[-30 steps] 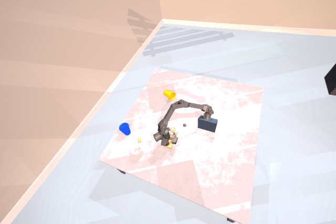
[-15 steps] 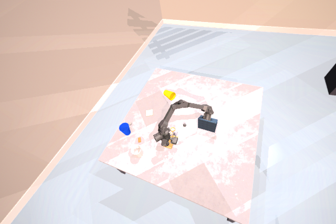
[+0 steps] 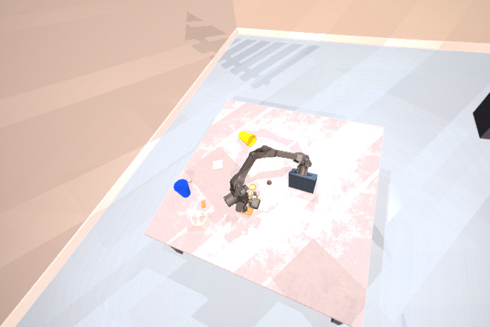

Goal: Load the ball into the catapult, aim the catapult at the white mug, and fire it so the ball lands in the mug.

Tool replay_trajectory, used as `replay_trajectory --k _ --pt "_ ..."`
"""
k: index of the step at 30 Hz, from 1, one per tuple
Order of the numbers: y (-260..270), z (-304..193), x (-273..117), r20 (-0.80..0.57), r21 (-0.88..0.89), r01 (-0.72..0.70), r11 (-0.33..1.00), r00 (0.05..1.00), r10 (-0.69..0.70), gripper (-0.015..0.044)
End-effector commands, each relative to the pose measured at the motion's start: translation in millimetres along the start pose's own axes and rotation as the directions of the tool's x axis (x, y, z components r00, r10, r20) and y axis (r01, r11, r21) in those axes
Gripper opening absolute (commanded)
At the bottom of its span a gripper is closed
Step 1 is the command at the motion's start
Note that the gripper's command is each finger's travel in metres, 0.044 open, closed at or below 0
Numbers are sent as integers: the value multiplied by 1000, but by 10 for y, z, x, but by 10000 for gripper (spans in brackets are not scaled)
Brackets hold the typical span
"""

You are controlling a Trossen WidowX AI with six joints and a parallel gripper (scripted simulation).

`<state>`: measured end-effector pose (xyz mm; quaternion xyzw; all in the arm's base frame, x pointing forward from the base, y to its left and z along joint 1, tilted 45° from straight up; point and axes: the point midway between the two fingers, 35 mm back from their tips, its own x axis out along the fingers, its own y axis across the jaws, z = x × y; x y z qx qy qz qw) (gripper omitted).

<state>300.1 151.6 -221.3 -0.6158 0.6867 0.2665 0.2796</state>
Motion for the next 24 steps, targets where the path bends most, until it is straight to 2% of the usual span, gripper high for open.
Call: replay_trajectory --k 1,4,12,24 --pt "-40 29 -282 24 12 22 1000 999 -22 0" --pt "-41 29 -282 24 34 22 999 999 -22 0" --pt "-54 30 -272 22 297 16 955 999 -24 0" --pt "-157 8 -260 19 655 7 756 999 -25 0"
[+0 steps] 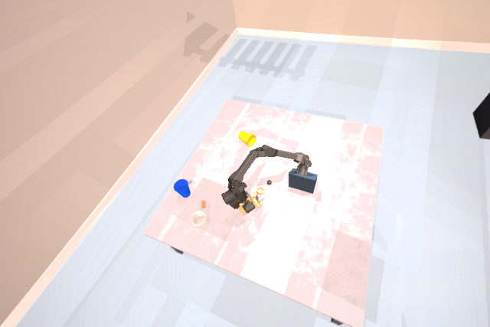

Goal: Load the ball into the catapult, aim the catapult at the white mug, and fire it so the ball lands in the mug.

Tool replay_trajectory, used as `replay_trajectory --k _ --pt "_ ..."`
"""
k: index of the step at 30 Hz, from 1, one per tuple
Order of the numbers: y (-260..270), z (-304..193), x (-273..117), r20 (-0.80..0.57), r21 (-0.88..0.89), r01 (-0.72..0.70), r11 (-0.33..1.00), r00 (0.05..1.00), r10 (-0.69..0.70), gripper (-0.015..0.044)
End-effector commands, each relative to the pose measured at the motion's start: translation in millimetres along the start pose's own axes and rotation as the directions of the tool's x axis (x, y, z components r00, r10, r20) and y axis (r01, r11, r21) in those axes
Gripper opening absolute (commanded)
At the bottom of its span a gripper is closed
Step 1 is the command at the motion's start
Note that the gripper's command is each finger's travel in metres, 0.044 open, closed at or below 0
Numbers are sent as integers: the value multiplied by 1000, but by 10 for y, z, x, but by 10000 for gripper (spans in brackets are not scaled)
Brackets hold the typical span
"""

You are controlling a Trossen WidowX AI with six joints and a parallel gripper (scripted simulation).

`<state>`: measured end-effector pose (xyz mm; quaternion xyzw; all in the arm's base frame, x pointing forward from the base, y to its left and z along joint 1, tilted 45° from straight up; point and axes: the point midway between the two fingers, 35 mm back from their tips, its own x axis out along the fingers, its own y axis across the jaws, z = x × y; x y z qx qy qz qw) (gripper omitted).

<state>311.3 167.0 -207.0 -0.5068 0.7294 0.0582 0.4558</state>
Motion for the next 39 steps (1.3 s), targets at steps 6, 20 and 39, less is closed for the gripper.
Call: replay_trajectory --k 6,20,39 --pt "-181 53 -34 8 268 7 963 1000 -10 0" --pt "-213 51 70 8 270 8 963 1000 -10 0" --pt "-227 48 384 7 271 9 963 1000 -11 0"
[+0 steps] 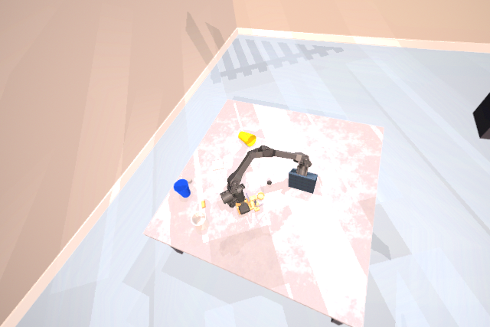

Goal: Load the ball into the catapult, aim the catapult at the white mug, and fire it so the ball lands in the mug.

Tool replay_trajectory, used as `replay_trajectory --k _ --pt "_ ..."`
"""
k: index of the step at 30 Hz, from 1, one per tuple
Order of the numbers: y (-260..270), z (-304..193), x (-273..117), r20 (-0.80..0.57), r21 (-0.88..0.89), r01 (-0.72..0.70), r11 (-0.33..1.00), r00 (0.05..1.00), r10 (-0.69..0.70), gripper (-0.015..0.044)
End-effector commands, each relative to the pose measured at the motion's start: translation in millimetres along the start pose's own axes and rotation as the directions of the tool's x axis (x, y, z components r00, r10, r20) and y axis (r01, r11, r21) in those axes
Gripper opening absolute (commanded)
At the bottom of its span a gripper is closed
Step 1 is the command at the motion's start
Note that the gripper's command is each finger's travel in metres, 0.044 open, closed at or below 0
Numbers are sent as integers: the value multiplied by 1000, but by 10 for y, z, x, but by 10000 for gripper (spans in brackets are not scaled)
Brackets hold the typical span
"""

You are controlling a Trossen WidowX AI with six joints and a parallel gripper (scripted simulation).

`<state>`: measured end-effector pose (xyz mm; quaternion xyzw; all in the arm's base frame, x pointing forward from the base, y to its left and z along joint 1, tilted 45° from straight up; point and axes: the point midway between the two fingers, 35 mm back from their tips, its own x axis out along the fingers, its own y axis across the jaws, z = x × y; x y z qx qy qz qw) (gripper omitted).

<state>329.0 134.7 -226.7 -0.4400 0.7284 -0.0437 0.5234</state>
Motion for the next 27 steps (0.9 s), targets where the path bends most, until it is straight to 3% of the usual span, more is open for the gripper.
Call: replay_trajectory --k 1,9,23,26,27 --pt "-5 5 48 6 -5 5 1000 1000 -5 0" --pt "4 -9 60 -3 -2 0 1000 1000 0 0" --pt "4 -9 60 -3 -2 0 1000 1000 0 367" --pt "5 21 -180 -2 -3 -1 1000 1000 1 440" --pt "7 30 -352 -1 -3 -2 1000 1000 2 440"
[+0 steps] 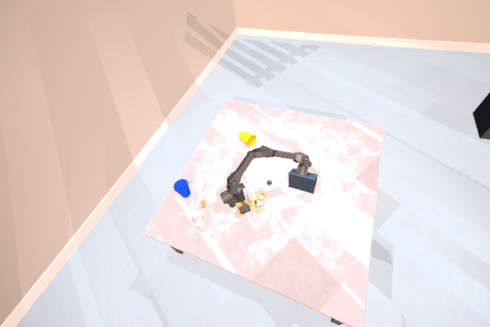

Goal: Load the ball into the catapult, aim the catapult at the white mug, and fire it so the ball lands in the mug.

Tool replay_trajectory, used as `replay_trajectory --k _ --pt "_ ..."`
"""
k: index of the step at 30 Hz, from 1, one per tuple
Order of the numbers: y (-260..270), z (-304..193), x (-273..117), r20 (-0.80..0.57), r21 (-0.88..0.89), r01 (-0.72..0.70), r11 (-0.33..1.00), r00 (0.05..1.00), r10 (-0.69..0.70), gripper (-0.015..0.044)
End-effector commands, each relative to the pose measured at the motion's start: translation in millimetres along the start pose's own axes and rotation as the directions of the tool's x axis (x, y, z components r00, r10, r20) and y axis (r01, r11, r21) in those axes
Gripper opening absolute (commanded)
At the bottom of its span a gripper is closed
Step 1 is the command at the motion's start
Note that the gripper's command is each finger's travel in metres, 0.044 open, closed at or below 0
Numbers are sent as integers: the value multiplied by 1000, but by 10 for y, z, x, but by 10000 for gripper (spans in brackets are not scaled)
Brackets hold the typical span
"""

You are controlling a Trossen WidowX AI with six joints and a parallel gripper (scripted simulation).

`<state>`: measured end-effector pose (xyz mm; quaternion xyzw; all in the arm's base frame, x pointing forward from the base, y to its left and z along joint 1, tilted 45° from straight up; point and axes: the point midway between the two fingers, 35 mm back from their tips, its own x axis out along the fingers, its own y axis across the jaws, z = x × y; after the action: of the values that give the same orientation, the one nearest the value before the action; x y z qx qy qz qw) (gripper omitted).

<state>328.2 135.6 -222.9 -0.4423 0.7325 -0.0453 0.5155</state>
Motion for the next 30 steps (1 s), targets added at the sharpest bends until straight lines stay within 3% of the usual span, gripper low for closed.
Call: replay_trajectory --k 1,4,7,8,15,19,30 --pt "19 41 -493 16 4 -5 1000 1000 5 440" --pt "27 -4 -888 16 3 -6 1000 1000 6 440" --pt "28 -9 -916 16 2 -6 1000 1000 6 440" --pt "29 31 -746 26 -2 0 1000 1000 0 440" --pt "34 -29 -828 23 1 0 1000 1000 0 440" --pt "28 -8 -408 23 2 1 1000 1000 -1 440" --pt "27 -4 -312 23 2 2 1000 1000 -2 440"
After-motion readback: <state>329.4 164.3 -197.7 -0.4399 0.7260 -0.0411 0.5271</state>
